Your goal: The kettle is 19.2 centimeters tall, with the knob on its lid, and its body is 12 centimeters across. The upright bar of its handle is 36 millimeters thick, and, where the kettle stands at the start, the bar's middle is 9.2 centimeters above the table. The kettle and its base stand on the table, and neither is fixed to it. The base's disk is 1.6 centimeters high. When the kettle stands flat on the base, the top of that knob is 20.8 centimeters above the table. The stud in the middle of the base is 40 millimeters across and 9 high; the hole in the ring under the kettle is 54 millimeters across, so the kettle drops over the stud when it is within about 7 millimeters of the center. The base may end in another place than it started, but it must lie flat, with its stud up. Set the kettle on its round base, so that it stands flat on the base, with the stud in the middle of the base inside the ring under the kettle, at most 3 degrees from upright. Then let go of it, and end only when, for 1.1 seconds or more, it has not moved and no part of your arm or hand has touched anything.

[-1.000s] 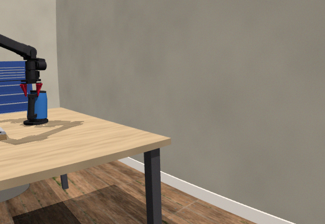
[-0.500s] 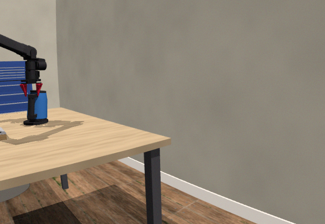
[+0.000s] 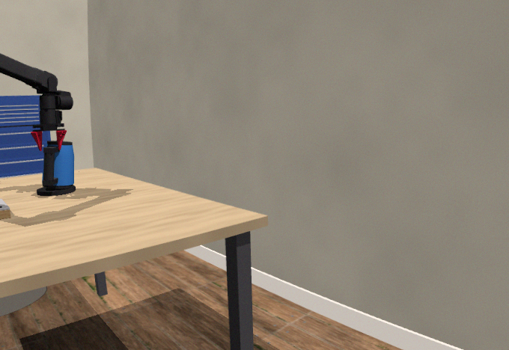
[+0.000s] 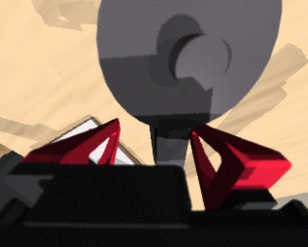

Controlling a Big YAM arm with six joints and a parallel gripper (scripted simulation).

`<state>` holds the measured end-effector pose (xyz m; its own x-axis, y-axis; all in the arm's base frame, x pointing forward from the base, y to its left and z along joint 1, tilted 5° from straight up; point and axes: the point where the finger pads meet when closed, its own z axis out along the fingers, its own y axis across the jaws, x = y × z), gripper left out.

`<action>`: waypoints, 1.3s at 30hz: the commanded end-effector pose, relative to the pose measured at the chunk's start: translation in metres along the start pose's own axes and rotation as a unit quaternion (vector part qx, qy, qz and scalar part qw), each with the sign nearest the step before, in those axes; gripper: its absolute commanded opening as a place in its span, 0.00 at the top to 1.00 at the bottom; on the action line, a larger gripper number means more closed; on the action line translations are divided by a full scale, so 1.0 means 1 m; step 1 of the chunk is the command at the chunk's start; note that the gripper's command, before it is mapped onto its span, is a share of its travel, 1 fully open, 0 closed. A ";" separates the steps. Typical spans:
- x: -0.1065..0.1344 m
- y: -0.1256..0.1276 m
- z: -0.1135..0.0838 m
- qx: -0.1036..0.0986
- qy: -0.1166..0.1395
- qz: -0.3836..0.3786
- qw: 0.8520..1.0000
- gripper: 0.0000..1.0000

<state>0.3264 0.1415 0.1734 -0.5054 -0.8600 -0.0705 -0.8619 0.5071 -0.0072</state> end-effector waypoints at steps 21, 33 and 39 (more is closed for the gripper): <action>-0.011 -0.010 -0.077 0.025 -0.034 -0.001 0.999 0.26; -0.010 -0.008 -0.153 0.015 -0.022 -0.004 1.000 0.26; -0.009 -0.006 -0.181 0.016 -0.022 -0.004 1.000 0.26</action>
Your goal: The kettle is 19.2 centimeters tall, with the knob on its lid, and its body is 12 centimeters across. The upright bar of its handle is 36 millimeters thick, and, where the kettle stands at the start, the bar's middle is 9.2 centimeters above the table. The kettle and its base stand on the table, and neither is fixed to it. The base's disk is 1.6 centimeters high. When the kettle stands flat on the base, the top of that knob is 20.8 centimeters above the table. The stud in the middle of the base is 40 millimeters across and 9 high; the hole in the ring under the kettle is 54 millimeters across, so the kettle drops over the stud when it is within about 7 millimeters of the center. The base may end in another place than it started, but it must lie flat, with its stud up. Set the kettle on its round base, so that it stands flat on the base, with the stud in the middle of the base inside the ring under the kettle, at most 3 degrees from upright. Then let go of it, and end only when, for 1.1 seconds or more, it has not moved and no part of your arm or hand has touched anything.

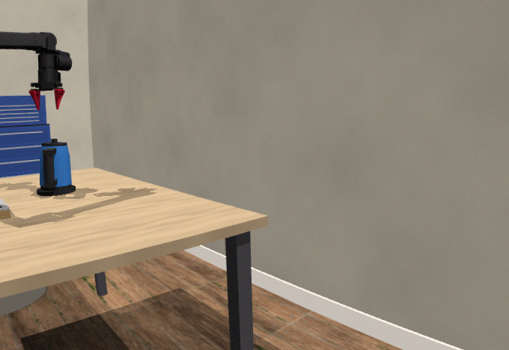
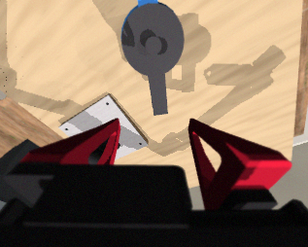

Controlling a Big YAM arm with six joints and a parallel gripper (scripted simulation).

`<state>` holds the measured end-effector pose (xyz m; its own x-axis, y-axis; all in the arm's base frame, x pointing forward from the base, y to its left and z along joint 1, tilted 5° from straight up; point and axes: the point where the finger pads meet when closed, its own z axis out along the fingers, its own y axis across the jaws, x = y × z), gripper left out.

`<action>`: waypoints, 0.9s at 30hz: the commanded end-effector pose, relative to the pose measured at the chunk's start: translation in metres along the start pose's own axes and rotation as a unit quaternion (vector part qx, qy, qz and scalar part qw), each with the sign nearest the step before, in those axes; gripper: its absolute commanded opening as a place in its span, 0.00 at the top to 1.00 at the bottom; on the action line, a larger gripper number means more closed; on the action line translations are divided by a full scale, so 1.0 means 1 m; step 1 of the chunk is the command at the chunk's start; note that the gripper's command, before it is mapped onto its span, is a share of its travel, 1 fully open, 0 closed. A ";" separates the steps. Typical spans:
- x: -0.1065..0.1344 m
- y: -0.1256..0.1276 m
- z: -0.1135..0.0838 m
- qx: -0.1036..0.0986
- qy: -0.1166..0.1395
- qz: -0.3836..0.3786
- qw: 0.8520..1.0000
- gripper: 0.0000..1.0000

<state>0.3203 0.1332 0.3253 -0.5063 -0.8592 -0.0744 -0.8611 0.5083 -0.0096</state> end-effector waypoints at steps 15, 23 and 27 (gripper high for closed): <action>-0.001 -0.002 -0.023 0.011 -0.015 -0.002 1.000 0.26; -0.001 -0.002 -0.023 0.011 -0.015 -0.002 1.000 0.26; -0.001 -0.002 -0.023 0.011 -0.015 -0.001 1.000 0.26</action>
